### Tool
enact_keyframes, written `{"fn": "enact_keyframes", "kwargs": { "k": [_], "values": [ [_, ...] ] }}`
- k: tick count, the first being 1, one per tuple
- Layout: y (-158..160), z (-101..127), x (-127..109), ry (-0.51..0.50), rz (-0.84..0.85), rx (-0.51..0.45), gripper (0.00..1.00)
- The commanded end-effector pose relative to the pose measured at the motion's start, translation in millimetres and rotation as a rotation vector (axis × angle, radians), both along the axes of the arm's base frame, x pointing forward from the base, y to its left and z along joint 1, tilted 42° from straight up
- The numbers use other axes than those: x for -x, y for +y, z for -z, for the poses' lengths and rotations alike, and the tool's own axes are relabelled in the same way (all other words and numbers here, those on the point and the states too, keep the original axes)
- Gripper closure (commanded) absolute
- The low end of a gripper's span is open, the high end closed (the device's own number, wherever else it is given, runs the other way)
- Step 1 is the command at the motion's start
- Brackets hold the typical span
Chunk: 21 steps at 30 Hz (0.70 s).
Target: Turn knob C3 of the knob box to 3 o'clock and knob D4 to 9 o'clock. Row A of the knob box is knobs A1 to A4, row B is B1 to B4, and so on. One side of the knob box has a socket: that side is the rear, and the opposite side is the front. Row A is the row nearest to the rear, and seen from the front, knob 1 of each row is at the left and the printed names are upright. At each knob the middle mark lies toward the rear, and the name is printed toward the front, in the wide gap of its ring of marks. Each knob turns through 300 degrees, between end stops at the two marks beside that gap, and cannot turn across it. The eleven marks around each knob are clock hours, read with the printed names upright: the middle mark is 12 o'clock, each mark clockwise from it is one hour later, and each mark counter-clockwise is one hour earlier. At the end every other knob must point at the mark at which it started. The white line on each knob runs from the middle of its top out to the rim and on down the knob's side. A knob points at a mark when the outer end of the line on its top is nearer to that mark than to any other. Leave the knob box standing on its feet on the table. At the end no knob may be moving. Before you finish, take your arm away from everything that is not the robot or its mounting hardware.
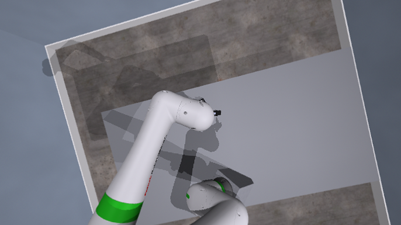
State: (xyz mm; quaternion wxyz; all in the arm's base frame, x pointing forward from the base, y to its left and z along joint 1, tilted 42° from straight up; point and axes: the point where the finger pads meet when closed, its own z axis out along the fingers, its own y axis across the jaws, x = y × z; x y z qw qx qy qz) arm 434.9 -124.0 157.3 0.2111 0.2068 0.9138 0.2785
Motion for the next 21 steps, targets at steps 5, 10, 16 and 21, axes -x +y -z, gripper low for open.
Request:
{"fn": "enact_keyframes", "kwargs": {
  "k": [5,10,16,21],
  "values": [
    [-2.0,-3.1,-3.2,-0.1,-0.168,0.101,0.0],
    [-3.6,-6.1,-6.3,-0.186,-0.321,0.204,0.0],
    [-5.0,-8.4,-8.8,-0.256,-0.445,0.287,0.0],
    [-5.2,-8.8,-9.2,-0.268,-0.465,0.3,0.0]
  ]
}}
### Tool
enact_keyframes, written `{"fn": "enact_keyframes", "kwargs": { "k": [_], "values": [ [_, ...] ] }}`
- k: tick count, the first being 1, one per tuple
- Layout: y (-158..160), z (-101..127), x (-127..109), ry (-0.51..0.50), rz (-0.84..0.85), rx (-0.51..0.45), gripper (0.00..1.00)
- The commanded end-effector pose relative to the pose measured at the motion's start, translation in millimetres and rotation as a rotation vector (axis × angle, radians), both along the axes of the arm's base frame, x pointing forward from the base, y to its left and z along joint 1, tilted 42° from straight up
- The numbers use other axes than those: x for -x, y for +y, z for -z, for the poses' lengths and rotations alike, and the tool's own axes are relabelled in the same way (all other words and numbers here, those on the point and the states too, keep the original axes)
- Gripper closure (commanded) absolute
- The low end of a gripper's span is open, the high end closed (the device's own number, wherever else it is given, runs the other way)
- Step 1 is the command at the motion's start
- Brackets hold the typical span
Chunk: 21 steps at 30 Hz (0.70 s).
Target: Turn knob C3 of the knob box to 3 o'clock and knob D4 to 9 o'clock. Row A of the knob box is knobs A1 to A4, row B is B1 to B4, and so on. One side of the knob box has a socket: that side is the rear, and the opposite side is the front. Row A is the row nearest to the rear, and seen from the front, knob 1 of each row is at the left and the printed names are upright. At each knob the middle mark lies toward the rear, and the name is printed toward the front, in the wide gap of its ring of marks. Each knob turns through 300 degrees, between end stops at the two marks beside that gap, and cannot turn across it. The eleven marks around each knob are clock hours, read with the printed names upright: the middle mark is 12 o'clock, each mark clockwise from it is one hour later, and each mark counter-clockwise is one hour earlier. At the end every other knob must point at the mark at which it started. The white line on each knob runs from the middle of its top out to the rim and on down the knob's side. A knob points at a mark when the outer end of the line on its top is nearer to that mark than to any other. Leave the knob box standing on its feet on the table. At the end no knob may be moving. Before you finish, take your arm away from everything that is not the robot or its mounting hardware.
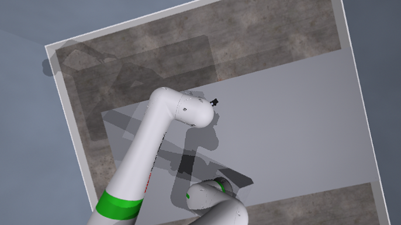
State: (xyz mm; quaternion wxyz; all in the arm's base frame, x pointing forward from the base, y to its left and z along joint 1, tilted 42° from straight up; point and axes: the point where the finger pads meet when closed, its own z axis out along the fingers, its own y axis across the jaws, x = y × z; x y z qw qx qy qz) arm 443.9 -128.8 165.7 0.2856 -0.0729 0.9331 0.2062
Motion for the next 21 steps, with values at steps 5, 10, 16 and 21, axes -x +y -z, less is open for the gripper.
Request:
{"fn": "enact_keyframes", "kwargs": {
  "k": [5,10,16,21],
  "values": [
    [-0.4,-0.3,-0.2,-0.009,-0.012,0.004,0.88],
    [-0.4,-0.3,-0.2,-0.009,-0.012,0.004,0.88],
    [-0.4,-0.3,-0.2,-0.009,-0.012,0.004,0.88],
    [-0.4,-0.3,-0.2,-0.009,-0.012,0.004,0.88]
  ]
}}
